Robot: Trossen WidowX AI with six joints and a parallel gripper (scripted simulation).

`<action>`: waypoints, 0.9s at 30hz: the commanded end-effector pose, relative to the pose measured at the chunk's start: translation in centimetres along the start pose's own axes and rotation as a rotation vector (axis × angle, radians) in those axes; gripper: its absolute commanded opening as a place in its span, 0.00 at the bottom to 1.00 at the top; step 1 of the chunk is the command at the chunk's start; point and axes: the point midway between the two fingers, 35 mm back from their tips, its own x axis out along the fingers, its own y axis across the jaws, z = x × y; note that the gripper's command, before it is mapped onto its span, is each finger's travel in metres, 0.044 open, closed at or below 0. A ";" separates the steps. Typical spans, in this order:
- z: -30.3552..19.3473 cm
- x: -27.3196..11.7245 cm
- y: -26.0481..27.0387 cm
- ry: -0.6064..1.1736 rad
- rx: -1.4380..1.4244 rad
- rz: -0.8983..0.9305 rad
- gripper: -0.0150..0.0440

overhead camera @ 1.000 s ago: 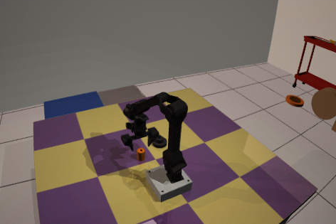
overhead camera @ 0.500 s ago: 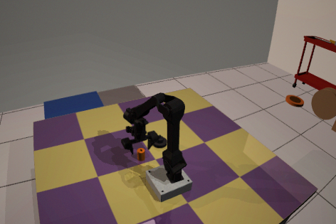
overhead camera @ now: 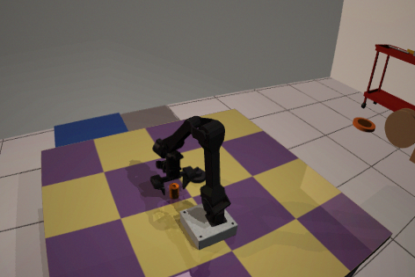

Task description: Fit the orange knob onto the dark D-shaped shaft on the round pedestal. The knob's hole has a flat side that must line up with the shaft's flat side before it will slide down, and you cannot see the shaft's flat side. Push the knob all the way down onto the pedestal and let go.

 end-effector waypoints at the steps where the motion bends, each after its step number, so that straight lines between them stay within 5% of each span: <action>1: -0.2 0.7 -0.1 0.004 0.004 -0.006 1.00; 8: -0.3 1.6 -0.1 0.005 0.004 -0.006 1.00; 18: -0.3 1.6 -0.1 0.005 0.004 -0.006 0.56; 23: -0.3 1.6 -0.1 0.005 0.004 -0.006 0.50; 27: 0.0 0.8 0.0 0.004 0.004 -0.006 0.32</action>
